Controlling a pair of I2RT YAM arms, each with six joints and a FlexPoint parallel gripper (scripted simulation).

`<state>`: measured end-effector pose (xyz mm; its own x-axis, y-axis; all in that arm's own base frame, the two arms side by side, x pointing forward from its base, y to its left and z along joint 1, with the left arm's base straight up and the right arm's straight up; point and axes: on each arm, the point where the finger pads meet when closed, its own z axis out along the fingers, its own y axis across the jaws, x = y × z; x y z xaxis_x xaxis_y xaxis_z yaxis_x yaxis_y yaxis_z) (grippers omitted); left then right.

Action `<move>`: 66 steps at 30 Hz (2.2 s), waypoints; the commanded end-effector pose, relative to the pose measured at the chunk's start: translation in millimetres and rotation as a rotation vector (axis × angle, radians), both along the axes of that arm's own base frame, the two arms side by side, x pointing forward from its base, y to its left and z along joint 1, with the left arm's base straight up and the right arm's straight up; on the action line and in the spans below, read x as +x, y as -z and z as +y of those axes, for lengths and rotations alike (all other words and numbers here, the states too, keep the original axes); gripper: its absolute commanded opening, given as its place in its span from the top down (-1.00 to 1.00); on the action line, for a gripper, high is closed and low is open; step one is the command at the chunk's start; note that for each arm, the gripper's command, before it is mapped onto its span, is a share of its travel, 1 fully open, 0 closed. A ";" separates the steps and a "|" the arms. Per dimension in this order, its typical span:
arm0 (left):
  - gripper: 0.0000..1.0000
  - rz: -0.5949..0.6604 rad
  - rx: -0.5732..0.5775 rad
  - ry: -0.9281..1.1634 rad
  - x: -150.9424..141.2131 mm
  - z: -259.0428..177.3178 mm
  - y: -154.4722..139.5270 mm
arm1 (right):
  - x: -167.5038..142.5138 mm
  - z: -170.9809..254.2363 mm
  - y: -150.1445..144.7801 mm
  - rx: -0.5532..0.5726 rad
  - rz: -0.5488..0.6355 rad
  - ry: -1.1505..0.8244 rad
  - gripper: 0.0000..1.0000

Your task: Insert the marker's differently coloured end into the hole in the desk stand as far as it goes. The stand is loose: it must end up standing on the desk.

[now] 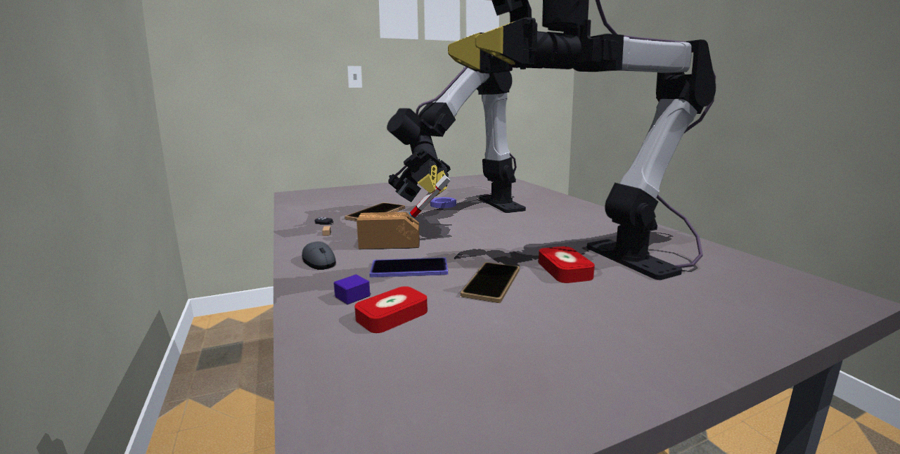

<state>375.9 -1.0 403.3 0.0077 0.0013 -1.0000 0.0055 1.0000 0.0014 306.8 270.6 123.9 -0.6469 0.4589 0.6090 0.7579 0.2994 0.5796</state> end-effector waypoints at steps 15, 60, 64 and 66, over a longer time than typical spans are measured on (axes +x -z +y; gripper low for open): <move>-1.00 -0.086 -0.006 -0.006 -6.3 2.9 -31.1 | 16.6 1.2 -10.9 0.026 -0.051 0.000 1.00; -1.00 -0.086 -0.006 -0.006 -6.3 2.9 -31.1 | 13.8 0.9 -1.0 0.028 -0.031 -0.018 1.00; -1.00 -0.086 -0.006 -0.006 -6.3 2.9 -31.1 | 20.3 0.0 -11.4 0.040 -0.063 -0.012 1.00; -1.00 -0.086 -0.006 -0.006 -6.3 2.9 -31.1 | 18.8 1.0 -0.9 0.028 -0.034 -0.016 1.00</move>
<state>375.9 -1.0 403.3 0.0077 0.0013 -1.0000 0.0055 1.0000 0.0014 312.5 270.4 115.9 -0.6526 0.4391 0.6175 0.7548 0.3057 0.5804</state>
